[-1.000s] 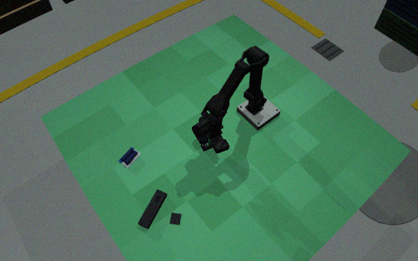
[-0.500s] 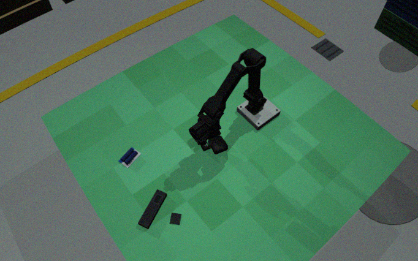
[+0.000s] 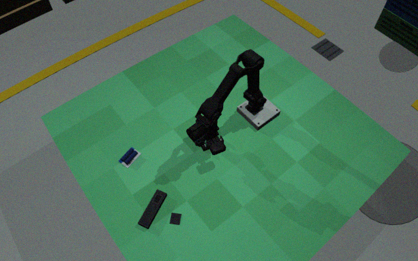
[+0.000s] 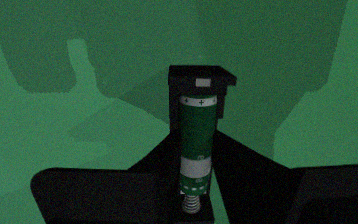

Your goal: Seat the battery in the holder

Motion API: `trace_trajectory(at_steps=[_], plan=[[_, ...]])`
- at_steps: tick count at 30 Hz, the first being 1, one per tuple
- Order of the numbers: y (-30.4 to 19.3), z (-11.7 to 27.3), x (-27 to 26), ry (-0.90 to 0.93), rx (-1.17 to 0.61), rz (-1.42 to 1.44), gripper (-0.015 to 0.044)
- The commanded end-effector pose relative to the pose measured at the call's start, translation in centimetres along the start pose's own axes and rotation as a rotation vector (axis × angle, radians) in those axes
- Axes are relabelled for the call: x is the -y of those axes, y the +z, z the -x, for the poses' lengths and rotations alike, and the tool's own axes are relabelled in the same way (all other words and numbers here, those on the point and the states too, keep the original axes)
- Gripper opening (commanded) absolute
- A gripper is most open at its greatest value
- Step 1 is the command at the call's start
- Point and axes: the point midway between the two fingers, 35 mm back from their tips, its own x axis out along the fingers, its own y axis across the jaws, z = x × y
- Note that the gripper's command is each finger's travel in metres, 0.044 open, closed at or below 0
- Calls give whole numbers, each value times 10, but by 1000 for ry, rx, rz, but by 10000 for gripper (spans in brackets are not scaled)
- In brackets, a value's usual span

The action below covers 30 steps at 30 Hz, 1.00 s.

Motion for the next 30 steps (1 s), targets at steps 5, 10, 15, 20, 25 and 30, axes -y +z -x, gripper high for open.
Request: trace_trajectory(at_steps=[5,10,15,20,25,30], plan=[[1,0,0,0,2,3,61],[1,0,0,0,2,3,114],[1,2,0,0,2,3,163],[1,11,0,0,0,1,163],[0,15,0,0,0,0,163],[1,35,0,0,-2,0,268]])
